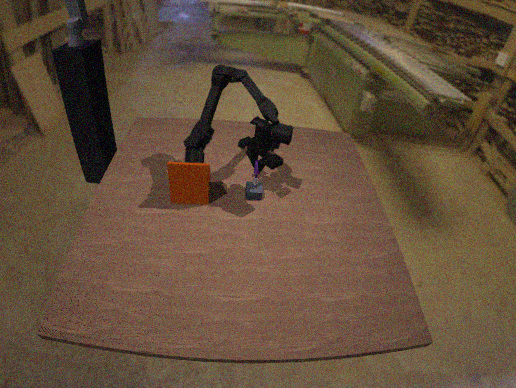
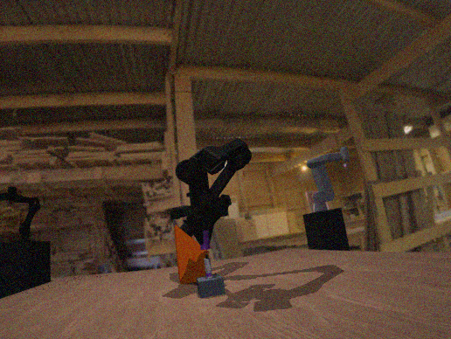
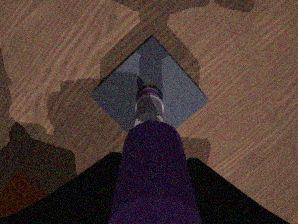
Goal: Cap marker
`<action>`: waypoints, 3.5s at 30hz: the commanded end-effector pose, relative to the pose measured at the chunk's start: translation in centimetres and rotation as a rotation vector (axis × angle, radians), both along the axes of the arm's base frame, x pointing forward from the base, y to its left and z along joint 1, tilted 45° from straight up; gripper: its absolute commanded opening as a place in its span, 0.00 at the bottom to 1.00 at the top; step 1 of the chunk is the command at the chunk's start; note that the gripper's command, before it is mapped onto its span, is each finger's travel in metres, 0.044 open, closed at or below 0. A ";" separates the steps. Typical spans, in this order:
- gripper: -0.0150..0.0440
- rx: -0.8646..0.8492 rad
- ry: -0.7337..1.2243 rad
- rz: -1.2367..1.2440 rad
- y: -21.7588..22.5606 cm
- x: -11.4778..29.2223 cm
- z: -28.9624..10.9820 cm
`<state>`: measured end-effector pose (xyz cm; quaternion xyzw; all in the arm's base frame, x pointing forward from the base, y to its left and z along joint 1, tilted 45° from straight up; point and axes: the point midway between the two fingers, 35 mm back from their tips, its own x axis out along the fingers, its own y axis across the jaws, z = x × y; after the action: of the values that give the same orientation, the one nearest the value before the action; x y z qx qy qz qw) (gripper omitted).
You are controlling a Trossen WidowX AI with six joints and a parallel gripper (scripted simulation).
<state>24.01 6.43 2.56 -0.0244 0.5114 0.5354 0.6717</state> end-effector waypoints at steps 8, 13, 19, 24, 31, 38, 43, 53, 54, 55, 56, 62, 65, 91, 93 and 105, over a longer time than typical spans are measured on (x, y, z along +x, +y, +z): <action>0.25 0.002 0.006 -0.003 1.1 -0.2 -1.1; 0.25 0.001 0.005 -0.003 1.6 -0.3 -1.7; 0.25 0.002 0.005 -0.003 2.3 -0.4 -2.4; 0.25 0.003 0.006 -0.003 2.9 -0.5 -2.9; 0.25 0.004 0.006 -0.003 3.7 -0.6 -3.7; 0.25 0.004 0.006 -0.003 4.5 -0.7 -4.4; 0.25 0.005 0.006 -0.003 5.2 -0.7 -5.0; 0.25 0.006 0.006 -0.002 6.5 -0.8 -5.9; 0.25 0.006 0.006 -0.002 6.6 -0.9 -6.0; 0.25 0.006 0.006 -0.002 6.8 -0.9 -6.0; 0.25 0.006 0.006 -0.002 6.9 -0.9 -6.1; 0.25 0.007 0.007 -0.002 7.2 -1.0 -6.3; 0.25 0.007 0.007 -0.002 7.2 -1.0 -6.4; 0.25 0.007 0.007 -0.002 7.2 -1.0 -6.4; 0.25 0.007 0.007 -0.002 7.2 -1.0 -6.4; 0.25 0.007 0.007 -0.002 7.2 -1.0 -6.4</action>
<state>23.16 13.37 -3.62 -0.0158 0.5105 0.5336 0.6741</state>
